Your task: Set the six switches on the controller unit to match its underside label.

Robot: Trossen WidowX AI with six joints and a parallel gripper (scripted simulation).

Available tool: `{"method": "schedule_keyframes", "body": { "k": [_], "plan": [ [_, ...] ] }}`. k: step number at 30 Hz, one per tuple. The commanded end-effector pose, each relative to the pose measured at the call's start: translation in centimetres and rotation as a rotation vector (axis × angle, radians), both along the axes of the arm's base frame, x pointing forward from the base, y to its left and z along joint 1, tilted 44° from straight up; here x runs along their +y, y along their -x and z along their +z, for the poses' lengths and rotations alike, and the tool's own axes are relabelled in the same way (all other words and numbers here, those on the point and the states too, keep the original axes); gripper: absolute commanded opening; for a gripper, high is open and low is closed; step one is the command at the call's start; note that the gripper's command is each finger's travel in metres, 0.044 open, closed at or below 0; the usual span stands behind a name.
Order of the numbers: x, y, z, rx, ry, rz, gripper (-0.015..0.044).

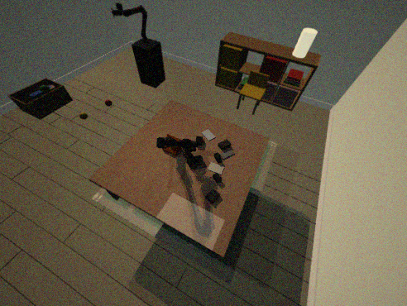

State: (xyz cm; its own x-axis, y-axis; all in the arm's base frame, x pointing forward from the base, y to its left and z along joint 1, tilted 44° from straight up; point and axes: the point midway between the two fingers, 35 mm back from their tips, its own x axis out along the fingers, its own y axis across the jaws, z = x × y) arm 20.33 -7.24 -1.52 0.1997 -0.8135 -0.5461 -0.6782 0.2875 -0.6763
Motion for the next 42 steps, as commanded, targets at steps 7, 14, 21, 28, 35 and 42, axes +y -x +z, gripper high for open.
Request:
{"method": "schedule_keyframes", "body": {
  "k": [7,14,21,28,35,42],
  "plan": [
    [-0.2,-0.4,0.3,-0.005,0.003,0.002,0.0000],
    [-0.4,-0.6,0.4,-0.005,0.003,0.002,0.0000],
    [-0.5,-0.8,0.6,-0.005,0.003,0.002,0.0000],
    [-0.7,-1.0,0.7,-0.005,0.003,0.002,0.0000],
    [-1.1,-1.6,1.1,-0.005,0.004,0.002,0.0000],
    [-1.4,-2.0,1.5,-0.006,0.004,0.002,0.0000]
  ]
}}
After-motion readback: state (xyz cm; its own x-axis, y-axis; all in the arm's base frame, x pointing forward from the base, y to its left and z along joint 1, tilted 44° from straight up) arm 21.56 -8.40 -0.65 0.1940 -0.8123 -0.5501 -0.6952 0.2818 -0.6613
